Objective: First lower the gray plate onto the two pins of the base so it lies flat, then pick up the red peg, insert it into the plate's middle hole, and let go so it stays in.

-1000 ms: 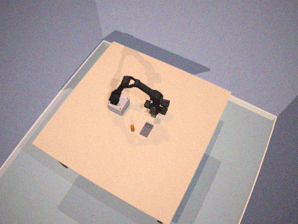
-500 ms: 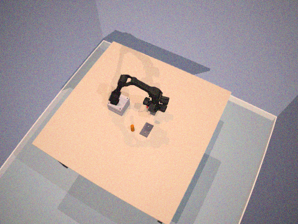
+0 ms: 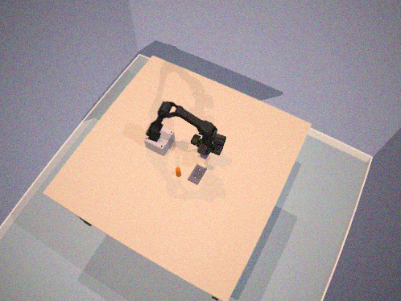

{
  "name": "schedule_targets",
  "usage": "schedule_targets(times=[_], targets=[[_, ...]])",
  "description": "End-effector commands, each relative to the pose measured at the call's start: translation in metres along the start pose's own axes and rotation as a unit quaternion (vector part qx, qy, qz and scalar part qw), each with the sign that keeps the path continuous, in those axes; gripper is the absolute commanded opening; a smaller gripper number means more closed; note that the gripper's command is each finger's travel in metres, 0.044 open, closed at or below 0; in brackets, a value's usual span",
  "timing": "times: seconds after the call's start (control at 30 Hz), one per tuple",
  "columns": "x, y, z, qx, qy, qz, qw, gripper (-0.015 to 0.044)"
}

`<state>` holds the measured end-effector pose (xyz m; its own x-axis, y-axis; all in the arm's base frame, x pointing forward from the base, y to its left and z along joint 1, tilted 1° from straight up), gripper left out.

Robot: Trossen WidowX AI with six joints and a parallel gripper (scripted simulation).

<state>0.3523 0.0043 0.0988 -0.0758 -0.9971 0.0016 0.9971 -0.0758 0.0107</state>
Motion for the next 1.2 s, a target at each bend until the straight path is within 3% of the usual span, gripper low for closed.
schedule_targets(times=[0.0,1.17], targets=[[0.012,0.001,-0.008,0.0,0.0,-0.001,1.0,0.0],[0.109,-0.008,-0.065,0.004,-0.006,-0.026,1.0,0.0]])
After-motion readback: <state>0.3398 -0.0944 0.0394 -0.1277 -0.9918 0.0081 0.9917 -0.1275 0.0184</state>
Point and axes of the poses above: the point midway between the two fingers, 35 mm back from their tips, its own z axis back along the fingers, its own y axis across the jaws, x = y × z, the point moved 3 cm from there along z, back along the fingers
